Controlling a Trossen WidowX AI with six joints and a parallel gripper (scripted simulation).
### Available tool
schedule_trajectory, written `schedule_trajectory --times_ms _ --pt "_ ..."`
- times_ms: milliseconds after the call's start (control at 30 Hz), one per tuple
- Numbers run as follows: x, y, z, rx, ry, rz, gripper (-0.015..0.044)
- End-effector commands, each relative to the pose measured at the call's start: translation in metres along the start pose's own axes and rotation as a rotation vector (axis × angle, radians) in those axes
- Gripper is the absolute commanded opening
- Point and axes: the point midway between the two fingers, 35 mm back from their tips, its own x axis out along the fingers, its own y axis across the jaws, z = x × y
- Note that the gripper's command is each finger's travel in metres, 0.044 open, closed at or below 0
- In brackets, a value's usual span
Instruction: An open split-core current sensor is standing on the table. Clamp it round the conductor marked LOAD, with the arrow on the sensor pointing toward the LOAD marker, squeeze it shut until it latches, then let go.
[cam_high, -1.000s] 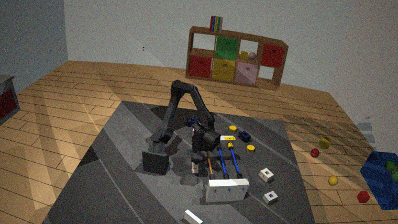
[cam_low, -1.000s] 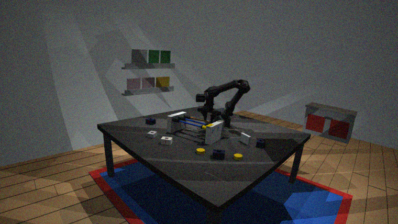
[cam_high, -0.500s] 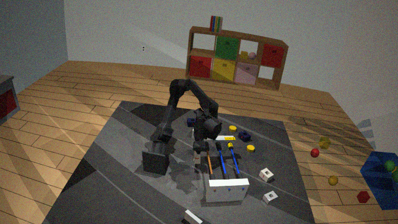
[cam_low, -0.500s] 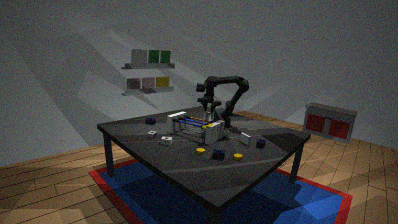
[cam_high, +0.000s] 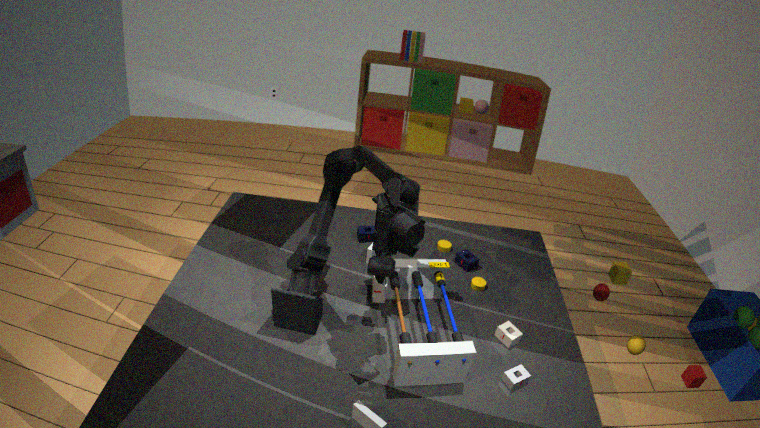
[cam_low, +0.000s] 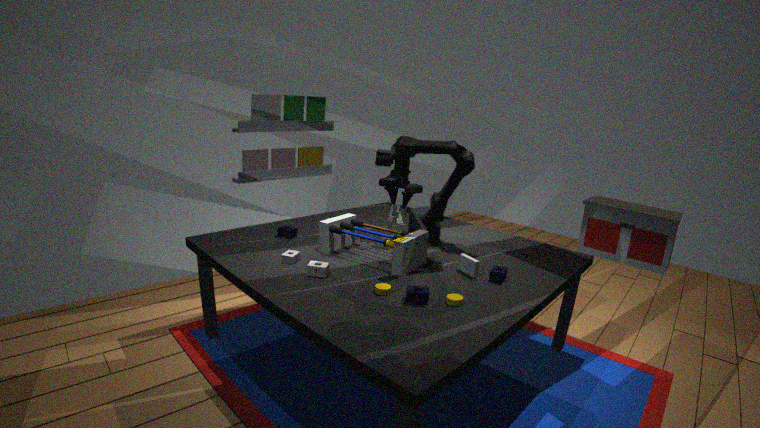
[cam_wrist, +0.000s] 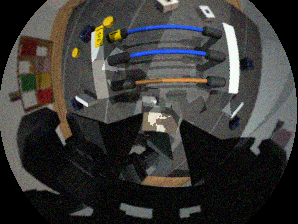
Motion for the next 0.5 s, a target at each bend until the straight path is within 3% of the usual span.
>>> schedule_trajectory --times_ms 0,467 --pt "-0.001 -0.001 0.013 0.095 -0.021 -0.001 0.0000" --pt "0.000 0.001 0.054 0.456 -0.091 0.010 0.0000"
